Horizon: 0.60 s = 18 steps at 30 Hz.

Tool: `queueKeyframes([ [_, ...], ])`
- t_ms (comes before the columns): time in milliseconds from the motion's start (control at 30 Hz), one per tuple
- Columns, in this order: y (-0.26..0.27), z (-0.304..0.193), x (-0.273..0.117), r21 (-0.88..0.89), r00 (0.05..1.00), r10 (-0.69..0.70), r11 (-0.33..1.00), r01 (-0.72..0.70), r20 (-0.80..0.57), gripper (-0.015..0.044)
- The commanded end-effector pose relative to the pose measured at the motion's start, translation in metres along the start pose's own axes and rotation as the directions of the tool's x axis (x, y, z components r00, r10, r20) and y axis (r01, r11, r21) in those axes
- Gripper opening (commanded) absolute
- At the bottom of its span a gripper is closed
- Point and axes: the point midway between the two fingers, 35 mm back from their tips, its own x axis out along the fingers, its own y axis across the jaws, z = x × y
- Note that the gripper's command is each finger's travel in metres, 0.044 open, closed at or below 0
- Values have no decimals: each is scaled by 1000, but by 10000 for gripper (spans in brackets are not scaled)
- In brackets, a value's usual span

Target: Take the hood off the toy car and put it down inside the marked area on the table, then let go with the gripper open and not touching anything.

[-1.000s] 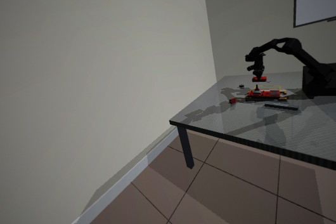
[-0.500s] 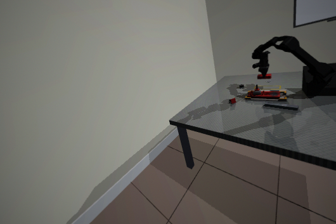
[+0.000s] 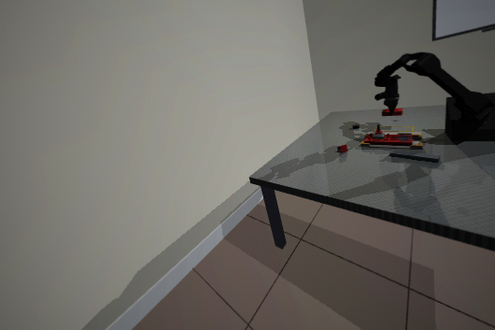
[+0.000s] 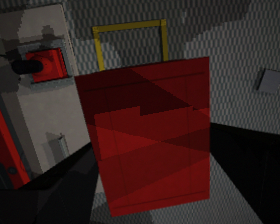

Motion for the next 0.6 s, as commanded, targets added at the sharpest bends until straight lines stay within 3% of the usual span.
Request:
queueKeyframes([
  [0, -1, -1, 5, -1, 1000, 0, 1000, -1, -7, 0],
  [567, -2, 0, 16, -1, 1000, 0, 1000, 0, -7, 0],
])
